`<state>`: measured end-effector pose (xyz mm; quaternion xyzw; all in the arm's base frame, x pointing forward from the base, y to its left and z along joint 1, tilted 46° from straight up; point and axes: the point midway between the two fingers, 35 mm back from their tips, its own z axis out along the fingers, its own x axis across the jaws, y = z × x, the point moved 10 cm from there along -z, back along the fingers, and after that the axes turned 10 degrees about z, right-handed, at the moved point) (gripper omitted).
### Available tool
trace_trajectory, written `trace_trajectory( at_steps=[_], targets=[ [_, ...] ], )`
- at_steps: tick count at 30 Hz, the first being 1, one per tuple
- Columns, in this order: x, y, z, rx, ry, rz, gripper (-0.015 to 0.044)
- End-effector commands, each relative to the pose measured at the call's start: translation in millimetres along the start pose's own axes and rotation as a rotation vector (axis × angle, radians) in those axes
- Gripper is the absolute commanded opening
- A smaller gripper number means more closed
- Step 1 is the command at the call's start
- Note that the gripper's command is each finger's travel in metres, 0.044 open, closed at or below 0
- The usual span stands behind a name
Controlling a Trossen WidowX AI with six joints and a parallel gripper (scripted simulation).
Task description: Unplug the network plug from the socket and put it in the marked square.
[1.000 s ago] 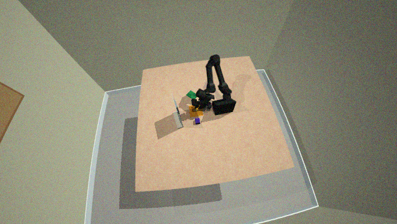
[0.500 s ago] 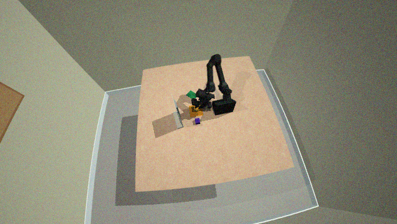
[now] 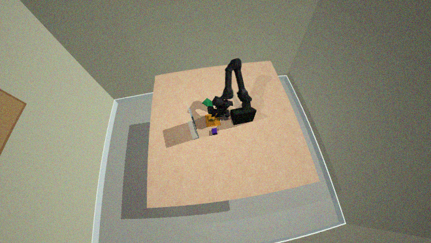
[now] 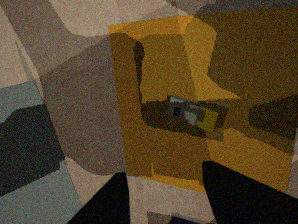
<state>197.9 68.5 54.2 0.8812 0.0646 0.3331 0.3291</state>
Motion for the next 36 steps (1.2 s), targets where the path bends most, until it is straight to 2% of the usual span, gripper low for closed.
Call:
trace_trajectory(
  at_steps=[1,36],
  targets=[
    [4.8,-0.6,-4.1,0.001,0.010,0.014,0.0156],
    [22.2,-2.9,-36.1,-0.002,0.012,0.012,0.0156]
  ],
)
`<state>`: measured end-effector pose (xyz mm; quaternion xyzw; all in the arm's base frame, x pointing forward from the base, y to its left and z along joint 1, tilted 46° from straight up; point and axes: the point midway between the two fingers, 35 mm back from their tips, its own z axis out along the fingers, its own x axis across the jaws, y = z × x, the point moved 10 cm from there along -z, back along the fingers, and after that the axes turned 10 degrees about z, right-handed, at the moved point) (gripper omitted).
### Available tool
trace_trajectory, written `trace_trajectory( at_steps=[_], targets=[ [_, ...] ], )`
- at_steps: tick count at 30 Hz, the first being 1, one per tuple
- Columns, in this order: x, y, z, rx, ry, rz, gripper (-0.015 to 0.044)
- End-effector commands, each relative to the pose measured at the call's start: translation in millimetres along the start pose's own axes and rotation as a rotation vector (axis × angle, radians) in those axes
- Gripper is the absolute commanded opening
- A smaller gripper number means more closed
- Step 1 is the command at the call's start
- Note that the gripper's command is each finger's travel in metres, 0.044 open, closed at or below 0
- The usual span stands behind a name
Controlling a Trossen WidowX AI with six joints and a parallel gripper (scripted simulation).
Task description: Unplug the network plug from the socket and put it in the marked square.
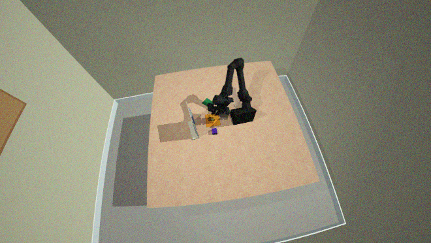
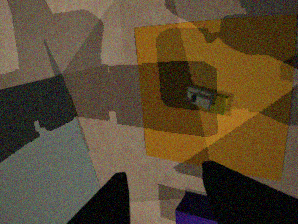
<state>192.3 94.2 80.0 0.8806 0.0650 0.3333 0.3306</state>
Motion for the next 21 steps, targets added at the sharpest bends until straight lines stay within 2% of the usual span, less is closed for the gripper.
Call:
trace_trajectory(
  at_steps=[1,21],
  targets=[
    [4.3,0.4,-5.3,0.001,0.012,0.014,0.0156],
    [10.8,1.0,-21.6,-0.004,0.007,-0.002,0.0156]
  ],
)
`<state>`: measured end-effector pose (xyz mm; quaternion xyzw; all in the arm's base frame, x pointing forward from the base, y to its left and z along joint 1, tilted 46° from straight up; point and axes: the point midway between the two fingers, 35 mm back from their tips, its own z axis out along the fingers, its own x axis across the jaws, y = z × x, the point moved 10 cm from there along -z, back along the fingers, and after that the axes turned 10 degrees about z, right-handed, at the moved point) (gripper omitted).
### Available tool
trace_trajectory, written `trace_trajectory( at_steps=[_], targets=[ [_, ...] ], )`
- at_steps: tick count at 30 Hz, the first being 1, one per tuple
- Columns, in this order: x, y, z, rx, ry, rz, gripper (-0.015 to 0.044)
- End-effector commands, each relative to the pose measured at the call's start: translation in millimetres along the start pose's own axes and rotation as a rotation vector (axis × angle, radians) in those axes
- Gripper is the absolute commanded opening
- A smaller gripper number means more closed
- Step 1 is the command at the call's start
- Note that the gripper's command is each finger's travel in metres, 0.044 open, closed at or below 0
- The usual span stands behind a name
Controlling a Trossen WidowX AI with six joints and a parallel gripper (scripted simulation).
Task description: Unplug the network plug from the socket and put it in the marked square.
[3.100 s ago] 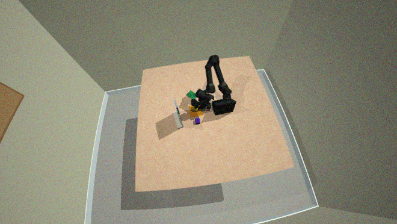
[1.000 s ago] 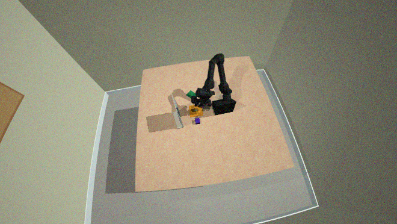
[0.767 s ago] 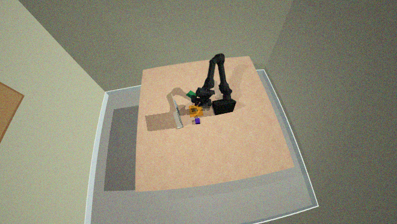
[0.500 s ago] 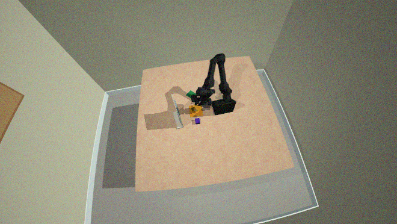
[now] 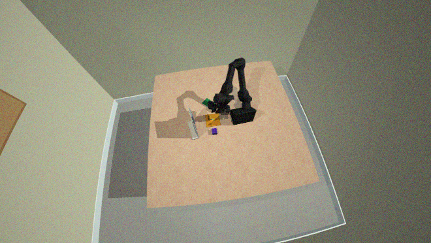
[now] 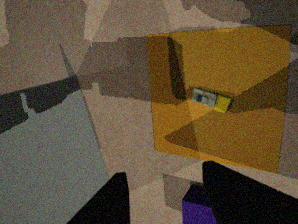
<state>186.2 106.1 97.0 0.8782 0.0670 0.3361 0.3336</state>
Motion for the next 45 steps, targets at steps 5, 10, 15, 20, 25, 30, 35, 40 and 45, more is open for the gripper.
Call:
trace_trajectory(
  at_steps=[5,10,15,20,25,30,35,40,45],
  targets=[
    [11.8,-4.3,-12.0,0.006,-0.002,0.005,0.0156],
    [21.0,-6.8,-22.9,0.009,-0.003,0.007,0.0156],
    [29.7,-8.7,-34.6,0.011,-0.003,0.009,0.0156],
    [37.9,-9.9,-47.0,0.011,-0.002,0.010,0.0156],
    [45.6,-10.3,-60.0,0.010,0.001,0.012,0.0156],
    [52.8,-10.1,-73.6,0.008,0.004,0.014,0.0156],
    [59.3,-9.2,-87.2,0.006,0.009,0.015,0.0156],
    [60.2,-9.0,-89.1,0.005,0.010,0.015,0.0235],
    [60.2,-9.0,-89.1,0.005,0.010,0.015,0.0366]
  ],
)
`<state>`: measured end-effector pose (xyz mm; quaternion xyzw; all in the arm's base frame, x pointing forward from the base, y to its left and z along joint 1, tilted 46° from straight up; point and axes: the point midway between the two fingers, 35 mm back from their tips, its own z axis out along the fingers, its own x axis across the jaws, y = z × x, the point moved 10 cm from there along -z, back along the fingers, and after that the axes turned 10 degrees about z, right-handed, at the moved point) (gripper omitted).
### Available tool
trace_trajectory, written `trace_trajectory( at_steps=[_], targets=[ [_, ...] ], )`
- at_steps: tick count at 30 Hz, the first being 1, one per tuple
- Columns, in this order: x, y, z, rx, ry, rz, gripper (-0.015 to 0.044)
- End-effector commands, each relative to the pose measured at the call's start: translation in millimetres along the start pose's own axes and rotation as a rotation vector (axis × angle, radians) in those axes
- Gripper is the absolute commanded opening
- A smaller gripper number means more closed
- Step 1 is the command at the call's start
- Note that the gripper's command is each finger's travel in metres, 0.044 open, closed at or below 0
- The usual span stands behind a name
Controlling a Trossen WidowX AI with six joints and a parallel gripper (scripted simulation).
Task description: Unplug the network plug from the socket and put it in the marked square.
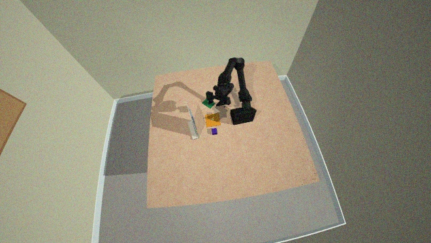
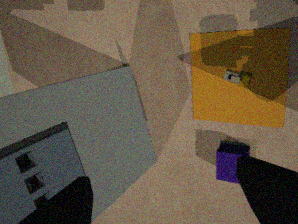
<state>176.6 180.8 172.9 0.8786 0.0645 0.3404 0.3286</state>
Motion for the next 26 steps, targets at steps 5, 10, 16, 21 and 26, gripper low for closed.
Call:
trace_trajectory(
  at_steps=[5,10,16,21,26],
  targets=[
    [0.5,-0.4,-0.8,-0.001,0.003,0.005,0.0440],
    [0.5,-0.4,-0.8,-0.001,0.003,0.005,0.0440],
    [0.5,-0.4,-0.8,-0.001,0.003,0.005,0.0440],
    [0.5,-0.4,-0.8,-0.001,0.003,0.005,0.0440],
    [0.5,-0.4,-0.8,-0.001,0.003,0.005,0.0440]
  ],
)
